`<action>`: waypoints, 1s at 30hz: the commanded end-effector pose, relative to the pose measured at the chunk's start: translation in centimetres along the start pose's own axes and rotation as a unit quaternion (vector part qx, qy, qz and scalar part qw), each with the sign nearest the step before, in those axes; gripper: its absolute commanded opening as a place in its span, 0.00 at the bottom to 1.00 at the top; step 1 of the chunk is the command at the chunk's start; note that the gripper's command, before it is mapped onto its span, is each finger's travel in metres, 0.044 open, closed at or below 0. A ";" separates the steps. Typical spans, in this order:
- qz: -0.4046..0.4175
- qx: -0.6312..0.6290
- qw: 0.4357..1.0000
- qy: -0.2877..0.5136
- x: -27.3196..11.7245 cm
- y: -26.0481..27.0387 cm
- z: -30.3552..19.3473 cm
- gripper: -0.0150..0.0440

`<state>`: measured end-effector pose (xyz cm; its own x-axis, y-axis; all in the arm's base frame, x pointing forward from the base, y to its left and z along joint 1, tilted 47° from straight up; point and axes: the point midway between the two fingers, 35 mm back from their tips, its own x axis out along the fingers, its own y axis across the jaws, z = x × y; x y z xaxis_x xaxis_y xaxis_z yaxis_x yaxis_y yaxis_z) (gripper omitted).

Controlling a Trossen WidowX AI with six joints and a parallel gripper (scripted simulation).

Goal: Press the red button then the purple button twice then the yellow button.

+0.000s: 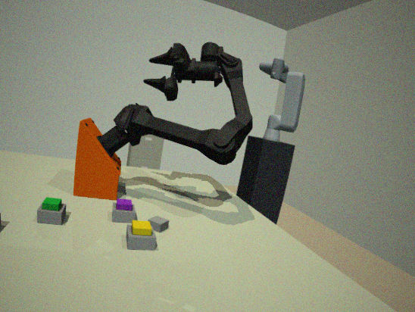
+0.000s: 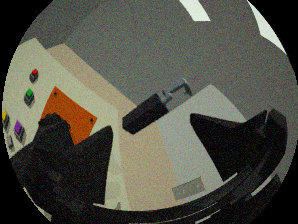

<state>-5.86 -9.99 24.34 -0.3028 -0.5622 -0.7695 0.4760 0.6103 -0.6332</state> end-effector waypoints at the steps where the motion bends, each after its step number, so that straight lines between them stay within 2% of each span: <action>1: 0.003 -0.001 1.000 -0.003 0.1 -0.1 0.1 0.93; 8: 0.115 -0.032 0.988 -0.098 3.4 -2.8 4.4 0.93; 16: 0.268 -0.083 0.945 -0.168 8.2 -2.9 12.4 0.93; 23: 0.398 -0.137 0.889 -0.181 11.9 1.2 20.5 0.93; 30: 0.507 -0.199 0.824 -0.152 14.6 9.5 27.7 0.93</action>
<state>13.31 -28.29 12.37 0.3528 0.1598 -0.9220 0.0891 0.9751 0.2031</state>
